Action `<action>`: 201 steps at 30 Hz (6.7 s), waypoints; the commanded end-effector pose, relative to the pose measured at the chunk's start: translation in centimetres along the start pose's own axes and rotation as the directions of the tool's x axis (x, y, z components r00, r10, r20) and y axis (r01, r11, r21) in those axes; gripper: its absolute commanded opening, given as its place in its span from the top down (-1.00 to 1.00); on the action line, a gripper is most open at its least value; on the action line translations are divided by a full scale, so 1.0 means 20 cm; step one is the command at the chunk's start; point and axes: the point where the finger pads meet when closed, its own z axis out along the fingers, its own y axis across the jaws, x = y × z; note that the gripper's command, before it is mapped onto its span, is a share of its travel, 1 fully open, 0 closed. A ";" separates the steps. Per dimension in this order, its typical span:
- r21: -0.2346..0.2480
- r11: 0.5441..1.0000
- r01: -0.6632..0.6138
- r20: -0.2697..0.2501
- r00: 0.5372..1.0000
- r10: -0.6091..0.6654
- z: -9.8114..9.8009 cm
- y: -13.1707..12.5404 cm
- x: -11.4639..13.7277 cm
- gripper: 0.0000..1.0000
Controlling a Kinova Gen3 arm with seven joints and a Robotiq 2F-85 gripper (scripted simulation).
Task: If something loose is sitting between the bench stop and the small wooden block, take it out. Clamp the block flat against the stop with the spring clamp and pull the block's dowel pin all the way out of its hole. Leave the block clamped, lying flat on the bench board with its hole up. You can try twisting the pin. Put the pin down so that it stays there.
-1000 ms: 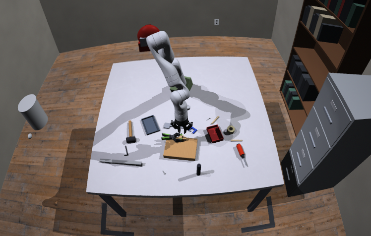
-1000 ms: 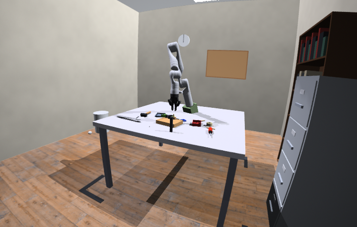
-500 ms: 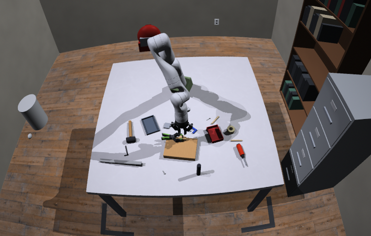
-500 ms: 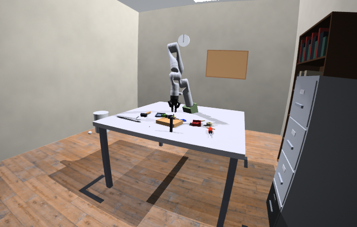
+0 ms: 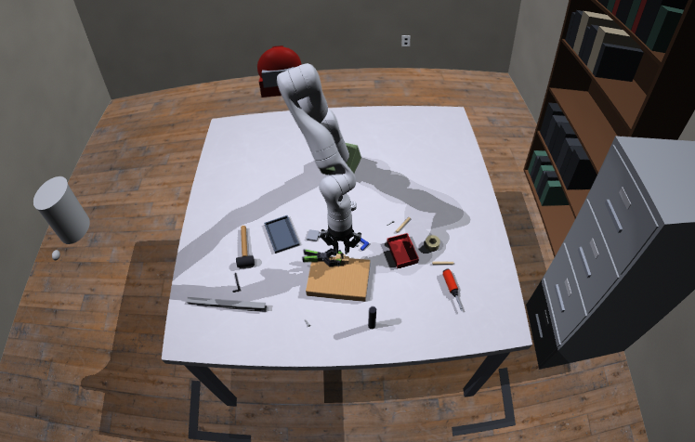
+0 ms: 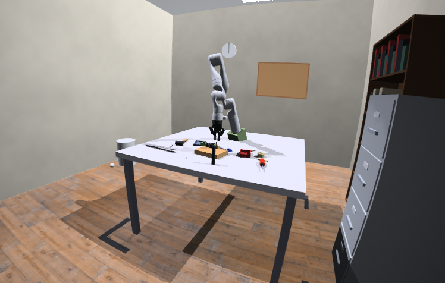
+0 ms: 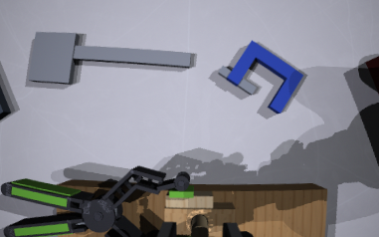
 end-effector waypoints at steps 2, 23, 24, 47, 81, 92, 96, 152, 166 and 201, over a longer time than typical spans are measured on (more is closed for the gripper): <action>-0.001 1.000 0.000 0.001 1.000 0.000 0.00 0.00 0.00 0.33; -0.001 1.000 0.000 0.001 1.000 0.000 0.00 0.00 0.00 0.33; -0.001 1.000 0.000 0.001 1.000 0.000 0.00 0.00 0.00 0.33; -0.001 1.000 0.000 0.001 1.000 0.000 0.00 0.00 0.00 0.33; -0.001 1.000 0.000 0.001 1.000 0.000 0.12 0.00 0.00 0.33; -0.001 1.000 0.000 0.001 1.000 0.000 0.15 0.00 0.00 0.33; -0.001 1.000 0.000 0.001 1.000 0.000 0.15 0.00 0.00 0.33; -0.001 1.000 0.000 0.001 1.000 0.000 0.15 0.00 0.00 0.56; -0.001 1.000 0.000 0.001 1.000 0.000 0.15 0.00 0.00 0.80; -0.001 1.000 0.000 0.001 1.000 0.000 0.15 0.00 0.00 0.80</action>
